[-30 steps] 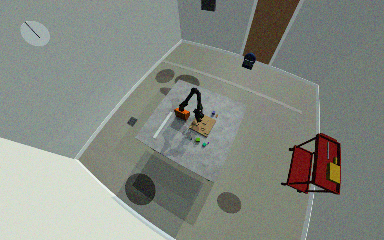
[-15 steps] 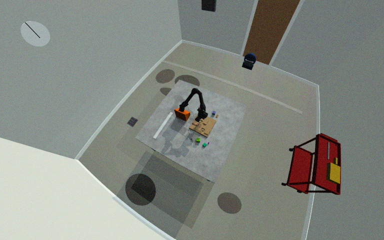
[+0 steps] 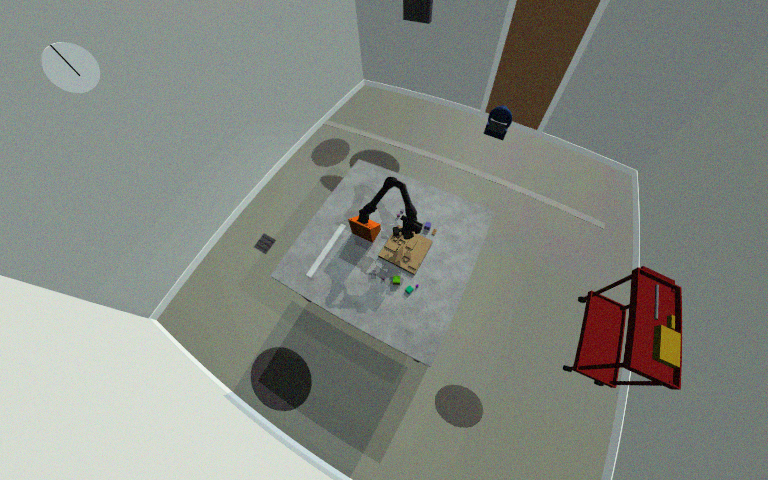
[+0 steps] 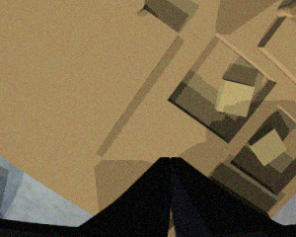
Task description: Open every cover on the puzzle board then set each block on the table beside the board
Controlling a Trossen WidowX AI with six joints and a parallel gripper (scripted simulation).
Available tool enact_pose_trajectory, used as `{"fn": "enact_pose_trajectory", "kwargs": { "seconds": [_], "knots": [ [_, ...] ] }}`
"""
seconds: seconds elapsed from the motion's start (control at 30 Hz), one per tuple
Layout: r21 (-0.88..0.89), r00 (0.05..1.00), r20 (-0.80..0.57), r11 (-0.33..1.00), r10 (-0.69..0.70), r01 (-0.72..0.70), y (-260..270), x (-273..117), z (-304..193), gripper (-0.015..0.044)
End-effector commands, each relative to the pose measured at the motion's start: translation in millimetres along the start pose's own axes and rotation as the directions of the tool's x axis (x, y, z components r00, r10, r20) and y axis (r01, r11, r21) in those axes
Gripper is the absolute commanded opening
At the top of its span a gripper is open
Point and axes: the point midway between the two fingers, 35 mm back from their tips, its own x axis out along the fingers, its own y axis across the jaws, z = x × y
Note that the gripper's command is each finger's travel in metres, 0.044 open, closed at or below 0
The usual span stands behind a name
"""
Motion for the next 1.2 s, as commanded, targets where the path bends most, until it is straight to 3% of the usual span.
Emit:
{"fn": "enact_pose_trajectory", "kwargs": {
  "seconds": [0.0,1.17],
  "knots": [
    [0.582,1.0,-0.02,0.813,0.015,0.0,30.4,-2.3,-11.0,0.0],
    [0.582,1.0,-0.02,0.813,0.015,0.0,30.9,4.0,-10.8,0.0]
  ]
}}
